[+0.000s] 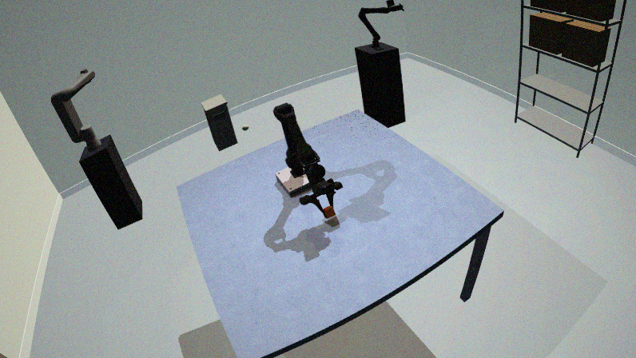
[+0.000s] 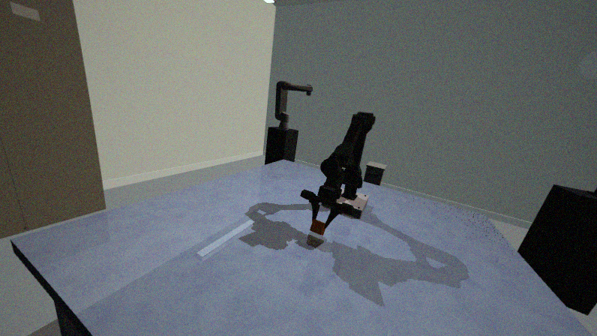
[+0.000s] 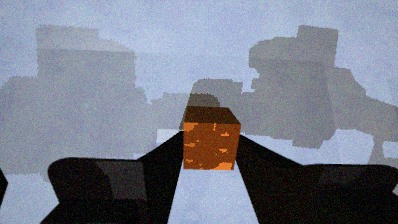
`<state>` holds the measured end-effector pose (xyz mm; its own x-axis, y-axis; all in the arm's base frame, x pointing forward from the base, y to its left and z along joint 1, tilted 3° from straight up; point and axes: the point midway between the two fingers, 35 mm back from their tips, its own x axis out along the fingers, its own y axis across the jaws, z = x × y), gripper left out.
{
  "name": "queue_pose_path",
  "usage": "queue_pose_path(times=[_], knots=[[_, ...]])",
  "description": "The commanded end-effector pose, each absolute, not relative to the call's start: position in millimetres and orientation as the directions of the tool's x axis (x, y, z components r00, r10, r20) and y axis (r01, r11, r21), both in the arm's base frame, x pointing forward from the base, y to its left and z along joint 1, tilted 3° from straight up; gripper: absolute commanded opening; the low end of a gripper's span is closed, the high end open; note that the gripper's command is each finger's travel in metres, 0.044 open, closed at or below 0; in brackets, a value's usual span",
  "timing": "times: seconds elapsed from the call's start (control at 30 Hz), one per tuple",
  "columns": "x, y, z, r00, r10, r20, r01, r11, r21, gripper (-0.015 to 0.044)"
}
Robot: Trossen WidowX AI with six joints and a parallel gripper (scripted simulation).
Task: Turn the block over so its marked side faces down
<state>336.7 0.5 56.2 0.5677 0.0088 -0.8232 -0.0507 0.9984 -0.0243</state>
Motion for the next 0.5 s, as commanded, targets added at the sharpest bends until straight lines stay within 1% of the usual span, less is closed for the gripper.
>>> queue_pose_path(times=[0.0, 0.47], knots=[[340.4, 0.8, 51.8, 0.601, 0.014, -0.799, -0.054, 0.998, -0.023, 0.0], [350.6, 0.3, 29.1, 0.749, 0.026, -0.662, -0.053, 0.998, -0.02, 0.0]])
